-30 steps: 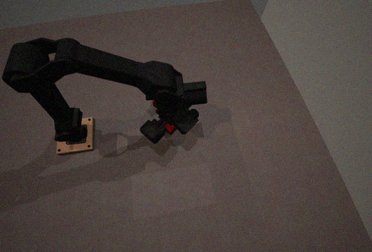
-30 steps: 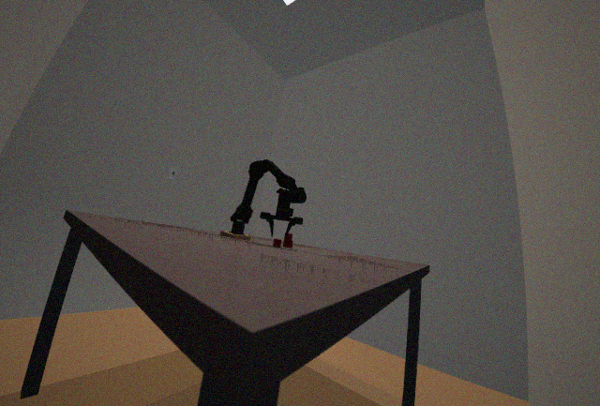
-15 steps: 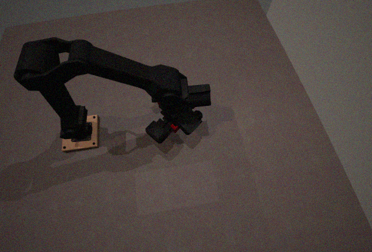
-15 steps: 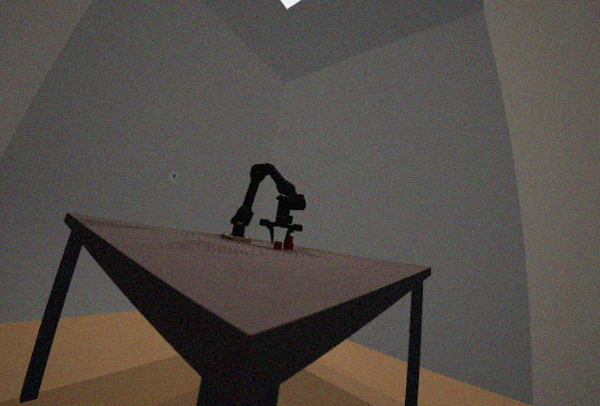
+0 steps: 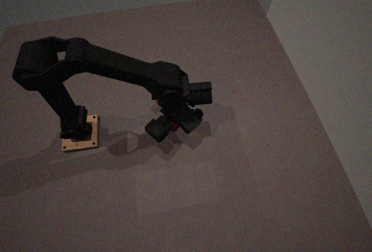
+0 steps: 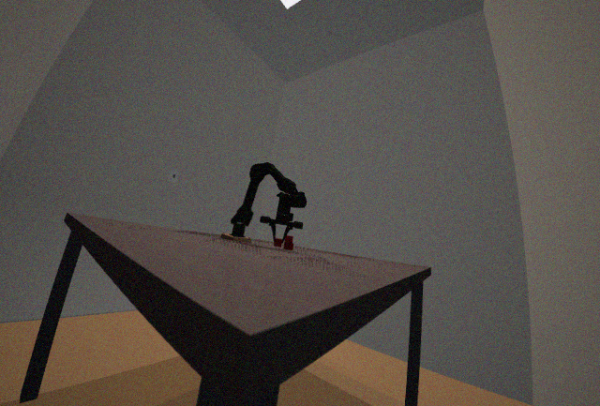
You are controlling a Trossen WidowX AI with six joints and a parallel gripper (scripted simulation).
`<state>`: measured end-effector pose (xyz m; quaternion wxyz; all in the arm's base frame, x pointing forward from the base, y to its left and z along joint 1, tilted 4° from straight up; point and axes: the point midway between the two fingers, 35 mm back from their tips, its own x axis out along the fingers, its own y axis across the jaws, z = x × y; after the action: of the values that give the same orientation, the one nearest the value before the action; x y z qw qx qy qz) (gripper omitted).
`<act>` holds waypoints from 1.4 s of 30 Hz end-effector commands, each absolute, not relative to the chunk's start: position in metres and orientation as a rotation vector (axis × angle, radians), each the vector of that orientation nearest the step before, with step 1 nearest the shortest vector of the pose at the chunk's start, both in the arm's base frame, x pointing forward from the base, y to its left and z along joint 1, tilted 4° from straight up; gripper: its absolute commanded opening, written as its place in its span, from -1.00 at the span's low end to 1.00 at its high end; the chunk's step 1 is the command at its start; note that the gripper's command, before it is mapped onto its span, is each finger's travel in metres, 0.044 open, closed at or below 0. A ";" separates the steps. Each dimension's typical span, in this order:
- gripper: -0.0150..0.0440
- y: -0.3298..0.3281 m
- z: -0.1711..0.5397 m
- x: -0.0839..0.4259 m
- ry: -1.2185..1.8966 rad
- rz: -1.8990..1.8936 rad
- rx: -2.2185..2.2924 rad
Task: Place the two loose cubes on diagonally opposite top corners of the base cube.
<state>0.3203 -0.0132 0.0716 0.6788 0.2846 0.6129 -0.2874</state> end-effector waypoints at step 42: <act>-0.14 0.031 0.161 0.305 1.351 -0.682 0.696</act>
<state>0.3077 0.0227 0.1637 0.6754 0.3053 0.6018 -0.2973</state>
